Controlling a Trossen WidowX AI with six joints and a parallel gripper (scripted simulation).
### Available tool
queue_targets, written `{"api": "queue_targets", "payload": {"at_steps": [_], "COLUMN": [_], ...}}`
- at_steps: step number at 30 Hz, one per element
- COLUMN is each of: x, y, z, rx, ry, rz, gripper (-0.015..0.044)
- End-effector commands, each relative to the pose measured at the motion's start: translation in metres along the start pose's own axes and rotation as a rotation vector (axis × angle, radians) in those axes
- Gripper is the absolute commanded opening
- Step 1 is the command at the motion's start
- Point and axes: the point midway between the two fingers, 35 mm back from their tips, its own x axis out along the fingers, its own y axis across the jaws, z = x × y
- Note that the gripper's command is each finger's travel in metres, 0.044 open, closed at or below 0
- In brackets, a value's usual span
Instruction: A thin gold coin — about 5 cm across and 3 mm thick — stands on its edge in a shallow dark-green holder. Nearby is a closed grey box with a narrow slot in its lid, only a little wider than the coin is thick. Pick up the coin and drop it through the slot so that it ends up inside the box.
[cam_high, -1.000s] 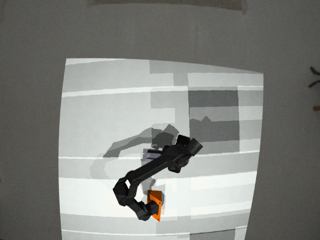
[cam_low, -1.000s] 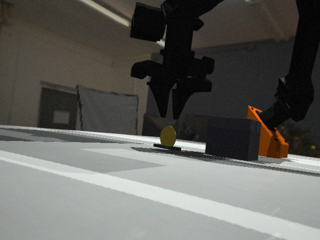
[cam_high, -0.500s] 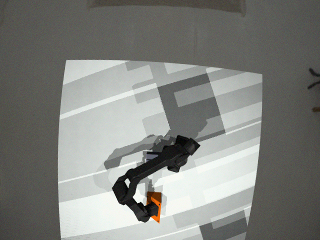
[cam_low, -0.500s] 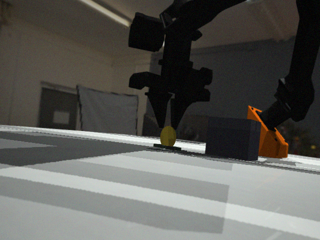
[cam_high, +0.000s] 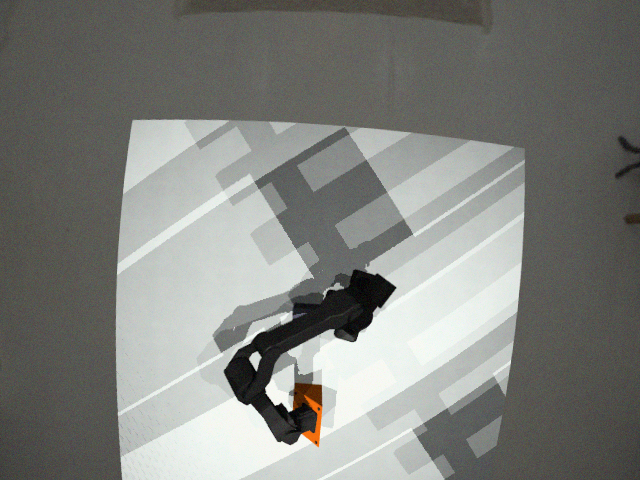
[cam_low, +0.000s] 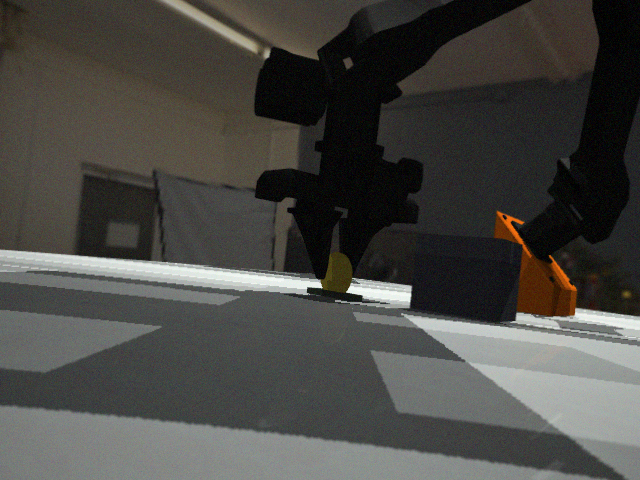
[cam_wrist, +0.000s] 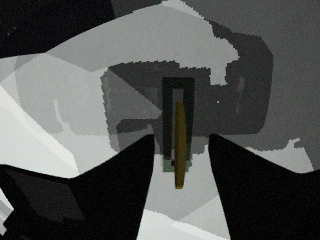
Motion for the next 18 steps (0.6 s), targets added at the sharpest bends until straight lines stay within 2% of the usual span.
{"api": "queue_targets", "payload": {"at_steps": [1, 3, 9, 18], "x": [0.0075, 0.0085, 0.0085, 0.0085], "y": [0.0023, 0.0024, 0.0024, 0.0024], "z": [0.0002, 0.0003, 0.0003, 0.0003], "rx": [0.009, 0.009, 0.009, 0.009], "ry": [-0.007, -0.008, -0.008, -0.008], "rz": [0.002, 0.002, 0.002, 0.002], "gripper": [0.0161, 0.0161, 0.0003, 0.0000]}}
